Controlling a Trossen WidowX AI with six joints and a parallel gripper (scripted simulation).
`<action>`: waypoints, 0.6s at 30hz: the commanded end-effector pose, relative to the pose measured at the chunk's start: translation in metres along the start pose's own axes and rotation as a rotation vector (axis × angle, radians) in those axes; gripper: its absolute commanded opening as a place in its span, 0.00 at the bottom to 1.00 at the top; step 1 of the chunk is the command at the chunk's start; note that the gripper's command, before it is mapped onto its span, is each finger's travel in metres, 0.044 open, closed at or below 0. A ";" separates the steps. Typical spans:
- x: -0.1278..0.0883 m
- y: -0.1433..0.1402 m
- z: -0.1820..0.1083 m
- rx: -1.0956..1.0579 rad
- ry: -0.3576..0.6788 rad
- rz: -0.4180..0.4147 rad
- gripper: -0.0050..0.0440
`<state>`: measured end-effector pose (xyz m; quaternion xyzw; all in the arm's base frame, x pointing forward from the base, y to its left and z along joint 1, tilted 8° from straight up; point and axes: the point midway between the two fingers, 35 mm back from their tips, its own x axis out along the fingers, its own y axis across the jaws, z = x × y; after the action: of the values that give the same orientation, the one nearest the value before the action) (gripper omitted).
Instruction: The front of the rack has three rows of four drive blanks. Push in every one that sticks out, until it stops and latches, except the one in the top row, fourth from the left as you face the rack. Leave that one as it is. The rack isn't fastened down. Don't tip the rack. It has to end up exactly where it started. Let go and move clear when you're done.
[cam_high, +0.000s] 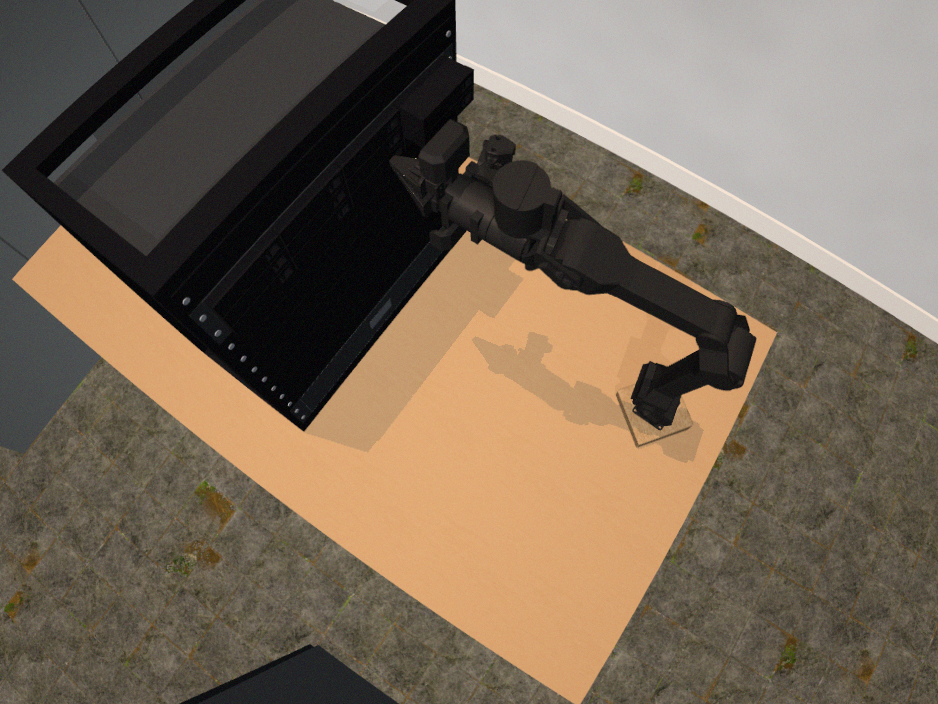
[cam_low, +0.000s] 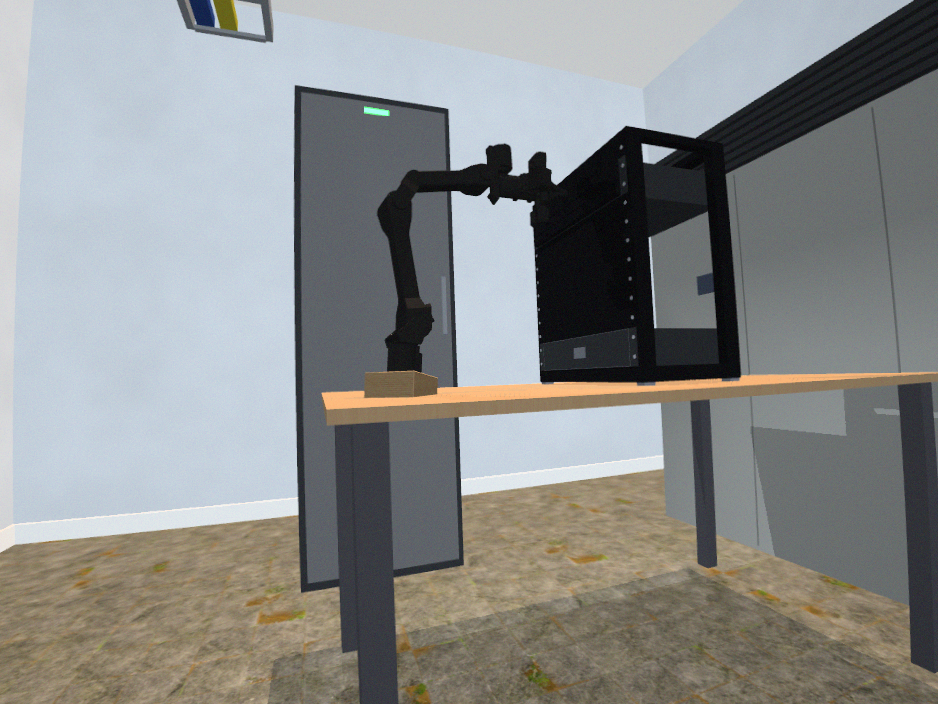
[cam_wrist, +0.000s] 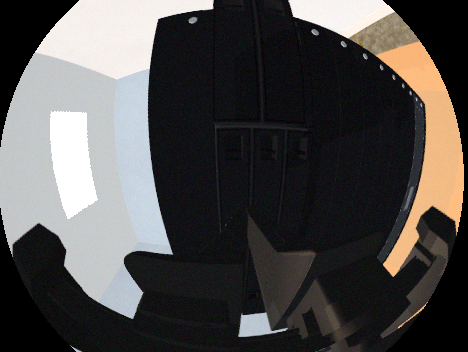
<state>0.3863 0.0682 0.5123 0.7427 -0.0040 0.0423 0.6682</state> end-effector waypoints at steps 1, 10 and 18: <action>-0.030 0.007 0.001 0.008 -0.003 0.018 0.10; -0.055 0.007 0.001 0.008 -0.003 0.018 0.10; -0.055 0.007 0.001 0.008 -0.003 0.018 0.10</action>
<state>0.3374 0.0662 0.5114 0.7442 -0.0045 0.0440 0.6665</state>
